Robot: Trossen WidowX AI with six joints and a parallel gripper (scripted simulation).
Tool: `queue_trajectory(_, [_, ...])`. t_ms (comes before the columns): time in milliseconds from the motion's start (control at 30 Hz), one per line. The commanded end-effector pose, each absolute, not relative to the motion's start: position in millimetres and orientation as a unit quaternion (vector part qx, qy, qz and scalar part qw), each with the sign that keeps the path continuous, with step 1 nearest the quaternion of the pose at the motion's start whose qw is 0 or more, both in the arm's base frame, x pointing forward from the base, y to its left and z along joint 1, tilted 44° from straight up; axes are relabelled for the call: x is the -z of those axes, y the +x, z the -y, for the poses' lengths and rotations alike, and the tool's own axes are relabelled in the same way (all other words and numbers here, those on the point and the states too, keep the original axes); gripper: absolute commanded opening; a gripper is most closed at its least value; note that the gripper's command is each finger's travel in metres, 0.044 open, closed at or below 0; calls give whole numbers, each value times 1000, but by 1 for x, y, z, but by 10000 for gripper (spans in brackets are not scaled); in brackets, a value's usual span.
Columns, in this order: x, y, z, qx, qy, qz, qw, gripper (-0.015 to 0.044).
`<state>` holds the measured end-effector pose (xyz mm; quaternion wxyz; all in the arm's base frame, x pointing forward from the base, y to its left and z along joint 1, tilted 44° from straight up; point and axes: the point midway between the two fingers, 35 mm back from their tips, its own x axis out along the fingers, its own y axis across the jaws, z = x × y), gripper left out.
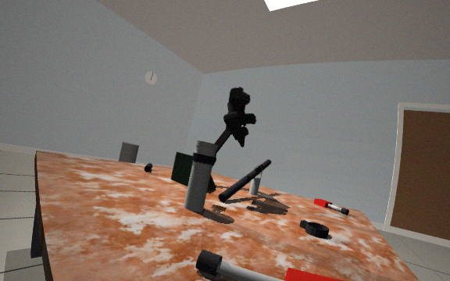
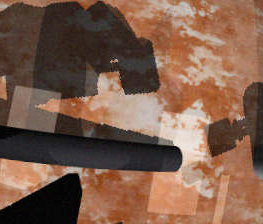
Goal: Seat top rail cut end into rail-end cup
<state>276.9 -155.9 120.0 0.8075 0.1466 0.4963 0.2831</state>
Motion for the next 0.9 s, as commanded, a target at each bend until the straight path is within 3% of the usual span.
queue_trajectory(0, [-91,283,186,-427,-75,-447,782,440])
queue_trajectory(200, [-58,284,212,-558,-261,-357,702,440])
queue_trajectory(867, [-8,278,243,-713,-478,-122,499,440])
